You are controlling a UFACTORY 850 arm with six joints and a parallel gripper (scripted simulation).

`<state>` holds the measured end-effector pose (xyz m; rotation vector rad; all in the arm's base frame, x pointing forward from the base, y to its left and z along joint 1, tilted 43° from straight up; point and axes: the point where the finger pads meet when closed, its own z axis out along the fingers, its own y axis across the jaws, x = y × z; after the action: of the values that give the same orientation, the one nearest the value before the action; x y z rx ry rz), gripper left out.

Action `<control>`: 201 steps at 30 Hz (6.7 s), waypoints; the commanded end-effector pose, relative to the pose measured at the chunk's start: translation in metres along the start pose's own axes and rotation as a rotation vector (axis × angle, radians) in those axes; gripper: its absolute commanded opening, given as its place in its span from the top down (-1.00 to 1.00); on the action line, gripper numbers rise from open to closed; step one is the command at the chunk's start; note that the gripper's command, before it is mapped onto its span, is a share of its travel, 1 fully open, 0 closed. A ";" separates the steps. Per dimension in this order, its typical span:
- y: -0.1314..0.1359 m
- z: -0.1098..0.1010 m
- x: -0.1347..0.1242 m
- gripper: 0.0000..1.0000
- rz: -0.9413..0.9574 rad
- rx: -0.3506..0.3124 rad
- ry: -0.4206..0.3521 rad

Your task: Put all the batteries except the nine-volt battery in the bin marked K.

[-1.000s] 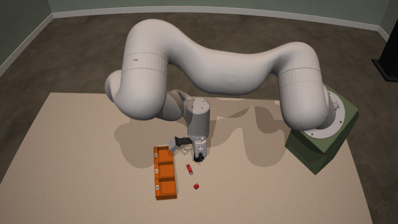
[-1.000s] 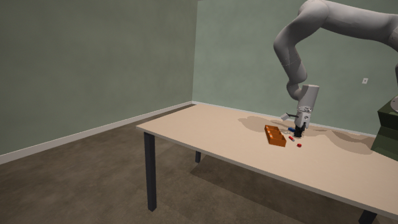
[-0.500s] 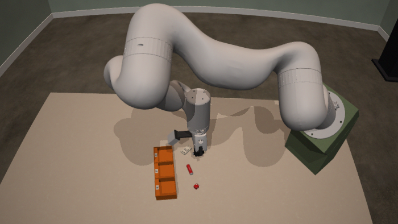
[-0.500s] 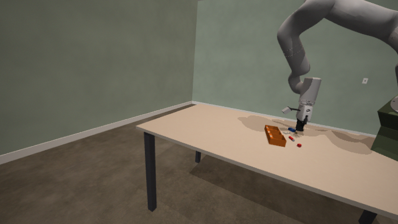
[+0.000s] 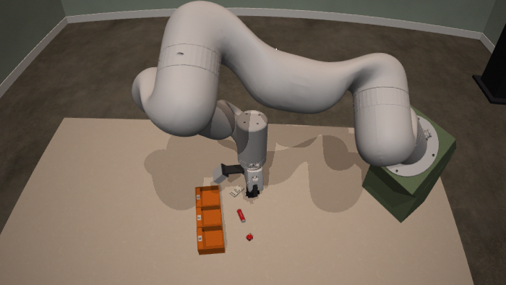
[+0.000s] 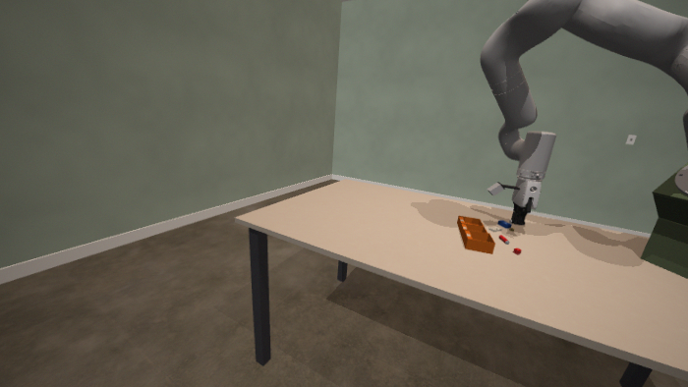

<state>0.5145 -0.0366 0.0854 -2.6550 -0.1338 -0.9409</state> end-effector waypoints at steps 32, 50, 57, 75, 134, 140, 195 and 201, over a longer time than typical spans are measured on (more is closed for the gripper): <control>-0.101 0.000 0.124 1.00 -0.338 0.000 0.001; -0.125 0.000 0.154 1.00 -0.916 0.009 -0.007; -0.125 0.000 0.154 1.00 -1.146 0.017 -0.015; -0.125 0.000 0.154 1.00 -1.496 -0.001 0.001; -0.125 0.044 0.154 0.44 -1.496 -0.001 0.001; -0.125 0.044 0.154 0.44 -1.496 -0.001 0.001; -0.046 -0.014 0.047 0.44 -1.734 -0.001 0.000; -0.040 -0.015 0.041 0.44 -1.734 -0.001 0.000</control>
<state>0.5300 -0.0019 0.1333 -1.9677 -2.5631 -1.1568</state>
